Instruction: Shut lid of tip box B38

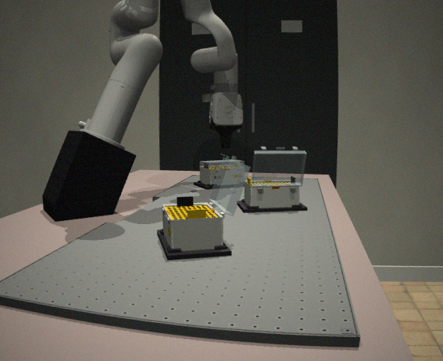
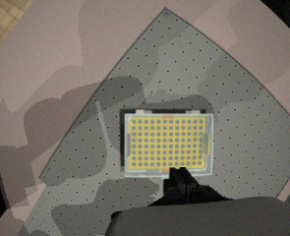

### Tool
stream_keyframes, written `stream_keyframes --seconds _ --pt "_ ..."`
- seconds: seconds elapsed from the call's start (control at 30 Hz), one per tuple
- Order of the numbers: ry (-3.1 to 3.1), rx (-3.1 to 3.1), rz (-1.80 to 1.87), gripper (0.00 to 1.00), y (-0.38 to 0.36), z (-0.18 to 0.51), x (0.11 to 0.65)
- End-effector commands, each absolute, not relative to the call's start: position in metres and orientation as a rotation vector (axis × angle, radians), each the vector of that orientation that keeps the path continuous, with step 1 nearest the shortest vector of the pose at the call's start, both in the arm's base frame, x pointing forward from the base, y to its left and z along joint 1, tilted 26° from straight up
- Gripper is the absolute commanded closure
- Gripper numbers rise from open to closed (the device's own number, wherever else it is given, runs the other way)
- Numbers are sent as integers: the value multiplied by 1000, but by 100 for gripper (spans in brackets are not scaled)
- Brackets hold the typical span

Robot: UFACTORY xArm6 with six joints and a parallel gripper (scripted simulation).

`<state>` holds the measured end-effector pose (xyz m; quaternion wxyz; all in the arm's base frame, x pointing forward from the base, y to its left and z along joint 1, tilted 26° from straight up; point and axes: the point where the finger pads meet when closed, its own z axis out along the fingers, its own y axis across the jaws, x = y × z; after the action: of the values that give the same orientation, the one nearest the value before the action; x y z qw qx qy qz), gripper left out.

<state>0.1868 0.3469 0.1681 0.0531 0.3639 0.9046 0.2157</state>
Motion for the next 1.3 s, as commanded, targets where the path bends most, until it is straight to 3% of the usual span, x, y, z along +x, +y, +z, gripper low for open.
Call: stream_keyframes --seconds 0.0,1.27 --pt "2750 1105 660 100 346 164 193" --pt "2750 1105 660 100 357 136 200"
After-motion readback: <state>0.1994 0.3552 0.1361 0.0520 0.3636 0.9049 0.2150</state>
